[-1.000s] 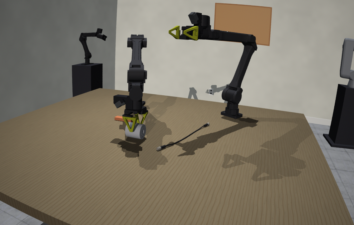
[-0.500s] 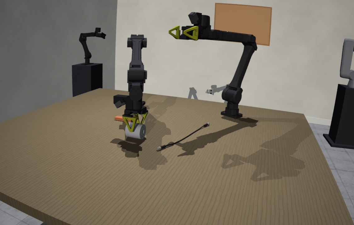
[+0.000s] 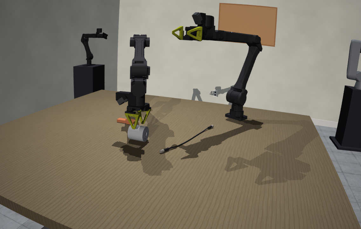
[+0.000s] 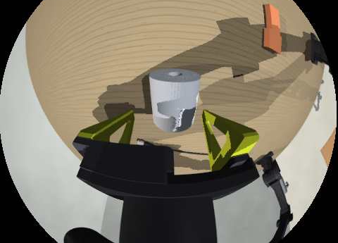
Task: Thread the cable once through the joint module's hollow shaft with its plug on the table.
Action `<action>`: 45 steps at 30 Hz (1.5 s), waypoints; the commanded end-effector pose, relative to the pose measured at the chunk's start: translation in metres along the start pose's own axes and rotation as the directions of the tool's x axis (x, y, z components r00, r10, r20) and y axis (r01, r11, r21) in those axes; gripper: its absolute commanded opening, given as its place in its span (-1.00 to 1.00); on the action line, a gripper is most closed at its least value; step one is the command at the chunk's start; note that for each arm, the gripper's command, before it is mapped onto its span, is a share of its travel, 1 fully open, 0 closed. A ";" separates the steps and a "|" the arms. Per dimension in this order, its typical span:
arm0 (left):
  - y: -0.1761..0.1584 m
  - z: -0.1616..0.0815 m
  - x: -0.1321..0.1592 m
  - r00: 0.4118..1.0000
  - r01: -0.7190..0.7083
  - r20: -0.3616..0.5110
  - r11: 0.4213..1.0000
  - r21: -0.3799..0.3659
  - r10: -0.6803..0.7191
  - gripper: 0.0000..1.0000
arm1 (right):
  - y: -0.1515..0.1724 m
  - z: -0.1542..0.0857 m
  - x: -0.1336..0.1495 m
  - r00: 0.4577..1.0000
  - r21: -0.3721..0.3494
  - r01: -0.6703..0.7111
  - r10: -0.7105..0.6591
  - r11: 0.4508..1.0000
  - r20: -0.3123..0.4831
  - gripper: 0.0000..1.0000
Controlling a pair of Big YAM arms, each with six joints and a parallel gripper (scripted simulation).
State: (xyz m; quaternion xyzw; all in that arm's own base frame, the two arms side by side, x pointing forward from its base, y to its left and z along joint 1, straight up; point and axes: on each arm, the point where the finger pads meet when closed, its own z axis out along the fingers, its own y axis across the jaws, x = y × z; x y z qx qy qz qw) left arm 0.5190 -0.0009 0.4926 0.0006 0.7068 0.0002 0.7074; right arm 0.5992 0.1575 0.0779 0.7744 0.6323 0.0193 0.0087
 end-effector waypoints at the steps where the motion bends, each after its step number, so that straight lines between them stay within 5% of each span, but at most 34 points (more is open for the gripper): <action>1: 0.007 0.004 -0.010 1.000 0.009 0.012 1.000 -0.010 -0.009 1.00 | 0.017 -0.053 0.019 0.999 -0.076 0.020 -0.023 0.997 -0.040 0.92; 9: 0.007 0.004 -0.010 1.000 0.009 0.012 1.000 -0.010 -0.009 1.00 | 0.016 -0.079 0.019 0.999 -0.073 0.020 -0.023 0.997 -0.038 0.92; 17: 0.007 0.004 -0.010 1.000 0.009 0.012 1.000 -0.010 -0.009 1.00 | -0.002 -0.036 0.009 1.000 0.010 0.021 -0.021 1.000 0.002 0.92; 18: 0.010 0.005 -0.008 1.000 0.014 0.006 1.000 -0.015 -0.013 -0.47 | 0.014 -0.070 -0.006 1.000 -0.065 0.004 -0.006 0.998 -0.030 0.92; 19: -0.001 -0.007 -0.037 0.998 0.012 0.063 1.000 0.006 -0.013 -0.47 | 0.010 -0.065 -0.009 0.999 -0.058 0.020 -0.021 0.998 -0.025 0.92; 20: 0.010 0.005 -0.009 1.000 0.009 0.010 1.000 -0.018 -0.009 -0.47 | 0.012 -0.069 -0.009 0.999 -0.072 0.038 -0.040 0.997 -0.029 0.92; 35: 0.011 0.011 -0.010 1.000 0.001 0.001 1.000 -0.020 -0.001 -0.47 | 0.030 -0.106 -0.024 0.943 -0.280 0.314 -0.333 0.907 -0.022 0.92; 36: 0.011 0.012 -0.034 0.999 -0.007 0.035 1.000 -0.021 0.008 -0.47 | 0.031 -0.110 -0.026 0.936 -0.297 0.332 -0.352 0.895 -0.016 0.92; 45: 0.020 0.052 0.002 0.993 -0.022 -0.115 0.999 -0.030 0.019 -0.47 | 0.041 -0.148 -0.041 0.863 -0.442 0.476 -0.500 0.760 0.071 0.92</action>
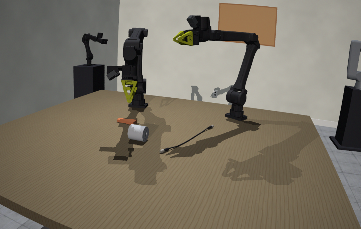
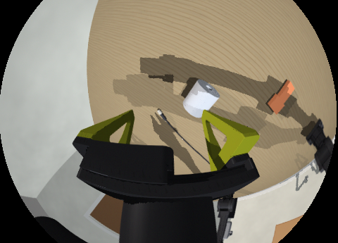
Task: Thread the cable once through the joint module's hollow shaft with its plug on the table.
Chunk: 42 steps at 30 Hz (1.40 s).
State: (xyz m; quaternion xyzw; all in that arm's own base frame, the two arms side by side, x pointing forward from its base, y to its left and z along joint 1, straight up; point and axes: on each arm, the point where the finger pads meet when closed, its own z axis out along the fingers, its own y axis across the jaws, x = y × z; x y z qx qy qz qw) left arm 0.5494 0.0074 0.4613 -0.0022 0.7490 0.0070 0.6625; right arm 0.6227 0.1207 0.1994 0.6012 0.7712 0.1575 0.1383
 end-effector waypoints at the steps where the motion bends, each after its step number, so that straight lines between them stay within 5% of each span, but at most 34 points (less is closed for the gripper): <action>1: 0.012 0.018 -0.032 1.000 -0.014 0.008 1.000 -0.019 0.014 -0.47 | 0.010 -0.025 -0.014 0.996 -0.083 0.093 -0.092 0.992 0.013 0.92; 10: 0.030 0.079 0.025 0.973 -0.028 -0.232 0.999 -0.035 0.019 -0.47 | 0.022 -0.057 -0.029 0.966 -0.206 0.258 -0.245 0.944 0.085 0.92; 17: 0.048 0.128 0.096 0.888 -0.034 -0.461 0.999 -0.042 0.011 -0.47 | 0.029 -0.088 -0.043 0.913 -0.289 0.403 -0.363 0.868 0.185 0.92; 19: 0.048 0.128 0.096 0.888 -0.034 -0.461 0.999 -0.042 0.011 -0.47 | 0.029 -0.088 -0.043 0.913 -0.289 0.403 -0.363 0.868 0.185 0.92; 33: 0.090 0.181 0.260 0.553 -0.021 -0.833 0.999 -0.049 -0.029 -0.47 | 0.036 -0.155 -0.067 0.735 -0.347 0.668 -0.514 0.658 0.442 0.92; 38: 0.077 0.187 0.281 0.484 -0.017 -0.875 1.000 -0.021 -0.010 -0.47 | 0.036 -0.165 -0.071 0.687 -0.337 0.716 -0.532 0.611 0.495 0.92; 42: 0.103 0.186 0.315 0.391 -0.007 -0.919 0.999 -0.050 -0.044 -0.47 | 0.034 -0.189 -0.078 0.612 -0.315 0.778 -0.542 0.543 0.577 0.92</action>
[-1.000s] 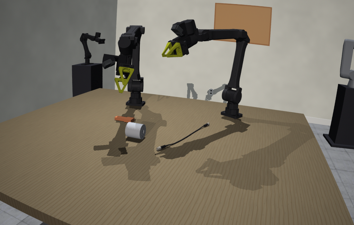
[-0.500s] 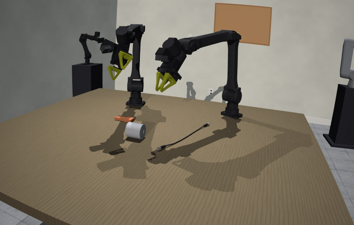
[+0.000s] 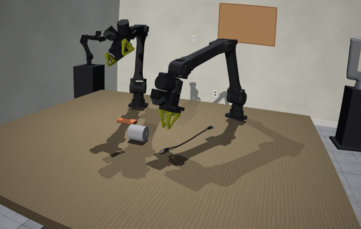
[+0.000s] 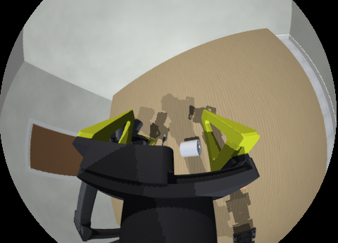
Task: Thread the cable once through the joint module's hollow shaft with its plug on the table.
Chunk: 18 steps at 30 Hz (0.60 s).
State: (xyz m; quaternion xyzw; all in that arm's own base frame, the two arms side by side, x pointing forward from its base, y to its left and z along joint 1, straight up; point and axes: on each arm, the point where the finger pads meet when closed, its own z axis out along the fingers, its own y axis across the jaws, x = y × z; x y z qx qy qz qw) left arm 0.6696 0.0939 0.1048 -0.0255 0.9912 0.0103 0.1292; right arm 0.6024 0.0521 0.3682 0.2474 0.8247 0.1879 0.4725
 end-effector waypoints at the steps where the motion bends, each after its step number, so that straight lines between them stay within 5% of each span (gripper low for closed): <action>1: 0.021 -0.008 -0.028 1.000 0.008 0.000 1.000 -0.006 -0.008 -0.47 | -0.002 -0.021 -0.022 0.990 -0.032 0.114 -0.111 0.993 0.082 0.92; 11: 0.019 0.016 -0.019 0.996 0.005 -0.087 1.000 0.007 -0.004 -0.47 | 0.001 -0.057 -0.047 0.934 -0.045 0.295 -0.278 0.954 0.226 0.92; 13: 0.004 -0.025 -0.035 1.000 -0.017 -0.018 1.000 0.005 0.017 -0.47 | 0.001 -0.062 -0.050 0.915 -0.039 0.335 -0.315 0.941 0.252 0.92; 14: 0.011 -0.021 -0.033 1.000 0.000 -0.024 1.000 0.001 0.000 -0.47 | 0.002 -0.069 -0.054 0.902 -0.037 0.357 -0.334 0.934 0.274 0.92; 15: 0.029 0.024 -0.016 0.995 0.033 -0.096 0.999 0.000 -0.033 -0.47 | 0.002 -0.074 -0.057 0.889 -0.032 0.378 -0.353 0.925 0.292 0.92; 18: 0.028 0.040 0.003 0.990 0.035 -0.139 0.999 0.003 -0.035 -0.47 | 0.003 -0.090 -0.065 0.845 -0.013 0.439 -0.408 0.899 0.345 0.92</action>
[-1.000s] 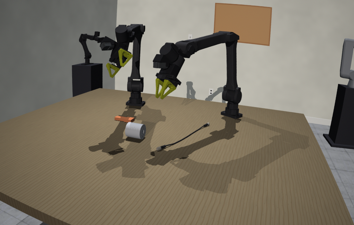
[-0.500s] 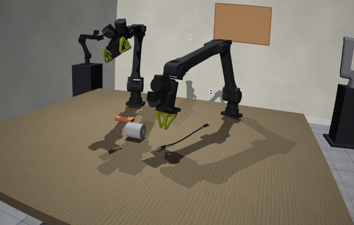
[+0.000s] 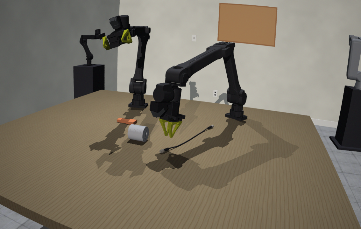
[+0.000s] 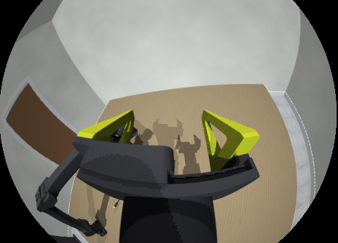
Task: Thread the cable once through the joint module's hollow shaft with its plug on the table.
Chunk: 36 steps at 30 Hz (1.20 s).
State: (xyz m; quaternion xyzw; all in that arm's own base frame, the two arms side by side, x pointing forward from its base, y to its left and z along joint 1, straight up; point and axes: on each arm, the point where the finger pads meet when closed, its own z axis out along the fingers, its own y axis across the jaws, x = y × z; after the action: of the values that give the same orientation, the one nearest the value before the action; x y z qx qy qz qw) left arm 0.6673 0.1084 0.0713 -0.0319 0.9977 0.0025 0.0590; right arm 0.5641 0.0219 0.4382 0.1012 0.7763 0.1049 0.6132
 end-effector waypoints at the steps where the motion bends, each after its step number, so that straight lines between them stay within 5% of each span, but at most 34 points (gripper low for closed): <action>1: 0.010 0.025 0.006 0.999 0.021 -0.029 1.000 0.000 -0.021 -0.47 | -0.007 -0.021 -0.023 0.988 0.003 0.122 -0.122 0.993 0.093 0.92; 4: 0.004 0.032 0.013 0.999 0.013 -0.047 1.000 0.002 -0.013 -0.47 | -0.009 -0.034 -0.034 0.971 0.013 0.190 -0.190 0.982 0.146 0.92; 8: 0.005 0.009 -0.001 1.000 0.013 -0.007 1.000 -0.001 -0.013 -0.47 | -0.011 -0.052 -0.047 0.936 0.038 0.279 -0.280 0.960 0.213 0.92; 13: 0.005 0.002 -0.002 1.000 0.013 0.003 1.000 -0.002 -0.013 -0.47 | -0.016 -0.045 -0.038 0.924 0.051 0.317 -0.321 0.947 0.209 0.92; 16: 0.005 0.002 -0.002 1.000 0.013 0.003 1.000 -0.002 -0.013 -0.47 | -0.014 -0.062 -0.050 0.914 0.061 0.316 -0.321 0.947 0.247 0.92; 17: -0.011 -0.027 -0.014 0.998 -0.013 0.061 1.000 -0.004 0.013 -0.47 | -0.015 -0.054 -0.042 0.923 0.054 0.306 -0.310 0.951 0.228 0.92; 19: 0.003 -0.003 0.005 1.000 0.015 0.009 1.000 -0.004 -0.015 -0.47 | -0.004 -0.073 -0.075 0.915 0.048 0.274 -0.276 0.960 0.293 0.92; 20: 0.012 0.040 0.020 0.997 0.031 -0.068 1.000 -0.001 -0.031 -0.47 | -0.004 -0.075 -0.079 0.914 0.049 0.273 -0.275 0.961 0.300 0.92; 21: 0.008 0.024 0.008 0.999 0.018 -0.039 1.000 -0.001 -0.018 -0.47 | -0.002 -0.077 -0.083 0.915 0.048 0.273 -0.275 0.961 0.295 0.92; 22: -0.001 -0.020 -0.008 0.999 0.002 0.034 1.000 -0.005 -0.002 -0.47 | -0.002 -0.077 -0.082 0.917 0.047 0.273 -0.275 0.961 0.290 0.92; 27: -0.002 -0.026 -0.015 0.998 -0.001 0.057 1.000 -0.007 0.002 -0.47 | -0.004 -0.068 -0.075 0.921 0.047 0.273 -0.275 0.961 0.275 0.92; 30: -0.004 0.023 0.003 1.000 -0.001 -0.016 1.000 0.000 0.001 -0.47 | -0.006 -0.061 -0.070 0.925 0.047 0.274 -0.277 0.961 0.262 0.92; 36: -0.008 0.040 0.011 0.999 -0.004 -0.038 1.000 0.002 0.004 -0.47 | -0.005 -0.064 -0.073 0.923 0.047 0.274 -0.277 0.961 0.268 0.92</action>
State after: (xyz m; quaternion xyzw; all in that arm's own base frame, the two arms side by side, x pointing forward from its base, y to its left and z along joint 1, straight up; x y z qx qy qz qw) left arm 0.6646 0.1081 0.0536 -0.0322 0.9980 0.0019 0.0535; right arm 0.5158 -0.0006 0.4955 0.0006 0.7036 0.0012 0.7106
